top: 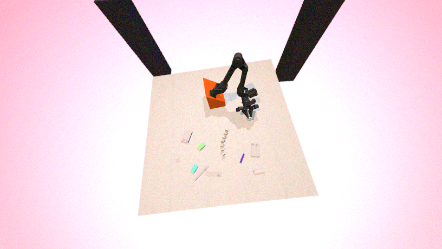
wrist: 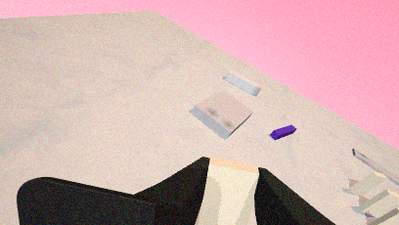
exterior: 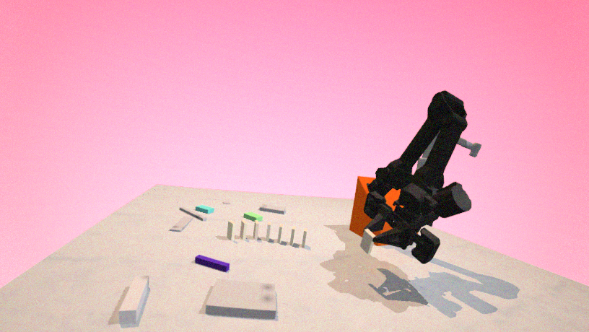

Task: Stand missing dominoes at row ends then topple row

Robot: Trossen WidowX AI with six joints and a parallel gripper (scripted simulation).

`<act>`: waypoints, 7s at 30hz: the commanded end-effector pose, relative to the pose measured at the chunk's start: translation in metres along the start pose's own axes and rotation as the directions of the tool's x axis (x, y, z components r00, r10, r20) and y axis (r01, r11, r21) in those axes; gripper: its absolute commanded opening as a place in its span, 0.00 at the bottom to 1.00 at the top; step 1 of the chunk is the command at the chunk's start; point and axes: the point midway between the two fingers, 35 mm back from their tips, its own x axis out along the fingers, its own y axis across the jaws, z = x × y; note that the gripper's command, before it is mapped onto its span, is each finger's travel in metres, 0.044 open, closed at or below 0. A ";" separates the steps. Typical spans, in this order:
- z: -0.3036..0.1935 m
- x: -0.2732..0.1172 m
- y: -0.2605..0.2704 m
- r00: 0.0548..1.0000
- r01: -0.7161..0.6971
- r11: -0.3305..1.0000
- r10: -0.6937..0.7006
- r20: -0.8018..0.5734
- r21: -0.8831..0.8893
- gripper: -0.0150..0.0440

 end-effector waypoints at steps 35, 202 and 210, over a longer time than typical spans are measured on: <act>0.012 -0.061 -0.036 0.967 0.028 0.941 -0.111 0.231 0.337 0.44; -0.056 -0.005 -0.008 0.266 0.024 0.942 0.316 -0.911 0.334 1.00; -0.068 -0.002 -0.004 0.265 0.024 0.942 0.317 -0.910 0.335 1.00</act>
